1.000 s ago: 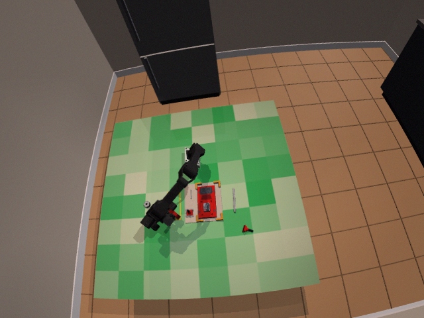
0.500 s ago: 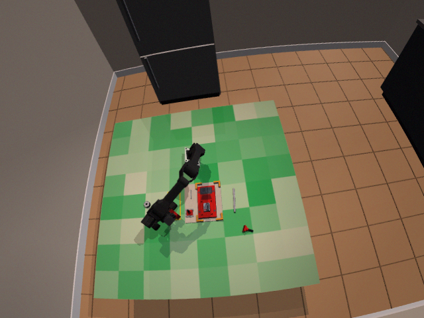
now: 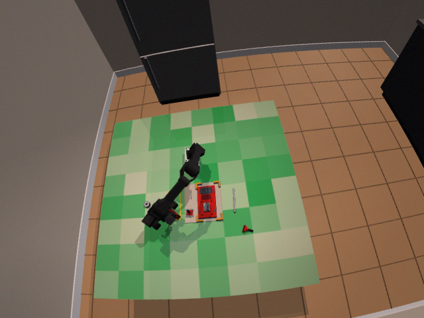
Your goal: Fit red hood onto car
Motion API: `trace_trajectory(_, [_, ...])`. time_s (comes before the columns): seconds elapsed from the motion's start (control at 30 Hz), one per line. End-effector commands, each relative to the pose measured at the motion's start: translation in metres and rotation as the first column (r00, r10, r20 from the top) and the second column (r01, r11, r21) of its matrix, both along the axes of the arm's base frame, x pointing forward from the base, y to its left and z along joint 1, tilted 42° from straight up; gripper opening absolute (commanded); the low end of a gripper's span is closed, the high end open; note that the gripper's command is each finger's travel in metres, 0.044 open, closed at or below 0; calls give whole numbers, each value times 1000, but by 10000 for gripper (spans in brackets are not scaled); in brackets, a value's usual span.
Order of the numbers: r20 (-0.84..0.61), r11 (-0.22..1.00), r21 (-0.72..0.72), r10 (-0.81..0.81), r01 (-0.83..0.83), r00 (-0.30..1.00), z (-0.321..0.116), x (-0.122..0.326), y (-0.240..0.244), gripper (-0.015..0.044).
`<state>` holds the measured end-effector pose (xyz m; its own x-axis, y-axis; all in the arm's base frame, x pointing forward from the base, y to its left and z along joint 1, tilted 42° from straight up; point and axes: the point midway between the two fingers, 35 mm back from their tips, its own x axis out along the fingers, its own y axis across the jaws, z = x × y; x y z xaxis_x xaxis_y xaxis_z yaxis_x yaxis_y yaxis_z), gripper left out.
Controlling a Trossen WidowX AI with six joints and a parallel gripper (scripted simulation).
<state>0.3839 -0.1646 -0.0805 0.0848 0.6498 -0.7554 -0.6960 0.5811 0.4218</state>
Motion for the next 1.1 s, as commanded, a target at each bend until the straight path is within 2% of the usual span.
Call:
trace_trajectory(0.0, [-2, 1000, 5, -5, 5, 1000, 1, -1, 2, 0])
trace_trajectory(1.07, [-3, 1000, 6, -5, 5, 1000, 6, -9, 8, 0])
